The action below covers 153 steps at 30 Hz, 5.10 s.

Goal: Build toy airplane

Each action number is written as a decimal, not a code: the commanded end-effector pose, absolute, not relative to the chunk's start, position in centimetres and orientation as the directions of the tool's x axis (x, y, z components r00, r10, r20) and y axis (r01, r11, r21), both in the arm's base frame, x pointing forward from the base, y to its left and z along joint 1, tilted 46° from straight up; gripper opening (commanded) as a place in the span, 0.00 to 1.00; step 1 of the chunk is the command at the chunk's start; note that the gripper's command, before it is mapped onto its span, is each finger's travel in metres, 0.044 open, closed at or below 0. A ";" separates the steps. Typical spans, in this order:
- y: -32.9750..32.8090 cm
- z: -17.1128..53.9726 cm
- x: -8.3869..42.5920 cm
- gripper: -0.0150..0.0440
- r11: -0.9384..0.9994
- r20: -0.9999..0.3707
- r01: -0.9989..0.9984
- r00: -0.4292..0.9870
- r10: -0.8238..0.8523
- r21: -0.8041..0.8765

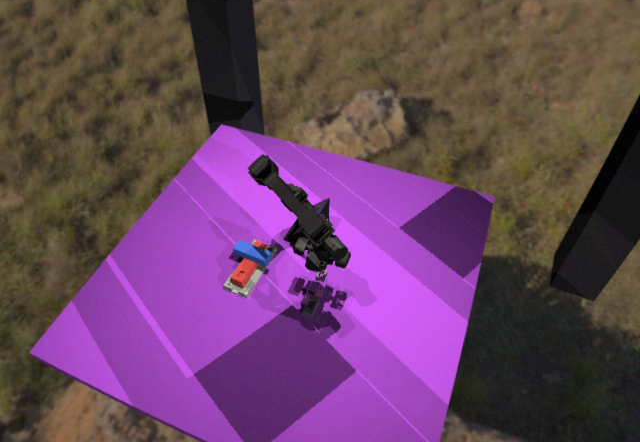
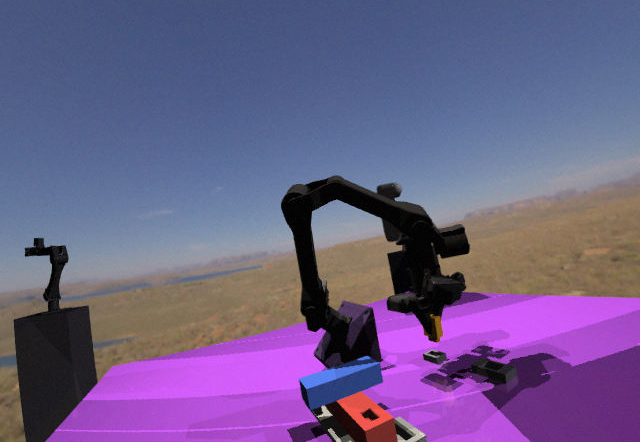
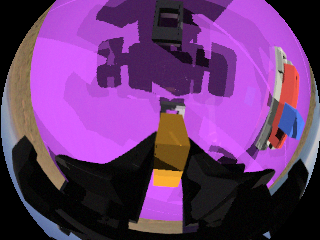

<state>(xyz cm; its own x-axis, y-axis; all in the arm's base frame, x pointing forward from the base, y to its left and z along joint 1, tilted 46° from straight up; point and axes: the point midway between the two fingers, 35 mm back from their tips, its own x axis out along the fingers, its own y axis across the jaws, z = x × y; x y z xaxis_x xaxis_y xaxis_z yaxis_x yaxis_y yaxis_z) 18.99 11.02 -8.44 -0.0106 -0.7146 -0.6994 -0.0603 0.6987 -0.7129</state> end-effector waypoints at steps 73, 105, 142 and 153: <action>10.9 3.3 27.1 0.25 0.750 -0.751 -0.035 0.009 -0.660 -0.660; 3.7 7.9 31.1 0.25 0.736 -0.736 -0.011 0.020 -0.676 -0.677; -3.7 12.3 32.5 0.36 0.693 -0.693 0.012 0.009 -0.721 -0.721; -3.7 12.3 32.5 0.36 0.693 -0.693 0.012 0.009 -0.721 -0.721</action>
